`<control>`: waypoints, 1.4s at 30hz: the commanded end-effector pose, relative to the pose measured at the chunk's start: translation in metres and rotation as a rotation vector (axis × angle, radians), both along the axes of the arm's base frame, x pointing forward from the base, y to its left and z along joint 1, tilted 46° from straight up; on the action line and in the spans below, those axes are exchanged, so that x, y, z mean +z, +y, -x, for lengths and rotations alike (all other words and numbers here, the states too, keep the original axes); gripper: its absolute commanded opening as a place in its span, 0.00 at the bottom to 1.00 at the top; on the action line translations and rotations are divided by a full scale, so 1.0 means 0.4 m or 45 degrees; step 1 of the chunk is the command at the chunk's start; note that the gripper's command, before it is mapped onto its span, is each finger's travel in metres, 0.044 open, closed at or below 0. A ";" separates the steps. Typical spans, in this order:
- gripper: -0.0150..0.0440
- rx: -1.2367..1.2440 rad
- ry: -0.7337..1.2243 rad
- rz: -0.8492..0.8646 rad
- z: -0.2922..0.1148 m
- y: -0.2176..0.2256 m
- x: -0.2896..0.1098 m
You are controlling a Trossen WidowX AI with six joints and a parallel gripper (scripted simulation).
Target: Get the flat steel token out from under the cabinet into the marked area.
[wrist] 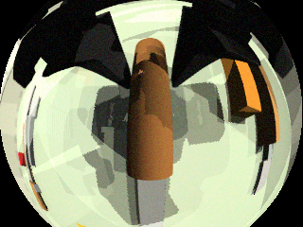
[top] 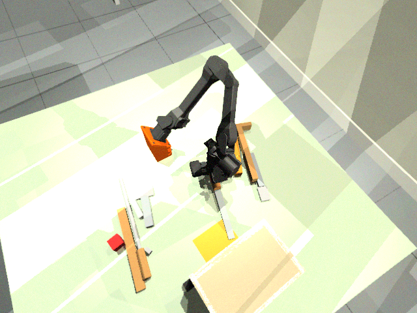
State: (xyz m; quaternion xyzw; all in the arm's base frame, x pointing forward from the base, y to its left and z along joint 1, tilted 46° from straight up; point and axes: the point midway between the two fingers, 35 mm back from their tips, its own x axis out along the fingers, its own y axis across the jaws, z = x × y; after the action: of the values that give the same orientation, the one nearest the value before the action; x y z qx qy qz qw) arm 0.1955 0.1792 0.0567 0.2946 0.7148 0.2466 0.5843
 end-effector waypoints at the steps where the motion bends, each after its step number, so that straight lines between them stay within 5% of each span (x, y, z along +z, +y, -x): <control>1: 0.68 -0.001 -0.001 0.000 0.000 0.000 0.000; 18: 0.71 -0.001 0.000 0.000 0.009 0.006 -0.006; 22: 0.53 -0.001 -0.005 -0.003 0.001 0.004 -0.001; 31: 0.43 -0.001 -0.005 -0.003 0.001 0.004 -0.001; 35: 0.25 -0.001 -0.005 -0.003 0.001 0.004 -0.001; 42: 0.25 0.000 -0.005 -0.002 -0.007 0.004 -0.002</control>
State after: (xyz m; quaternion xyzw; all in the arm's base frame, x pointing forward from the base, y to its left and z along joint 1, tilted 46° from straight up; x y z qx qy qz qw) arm 0.1958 0.1806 0.0560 0.2956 0.7134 0.2465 0.5856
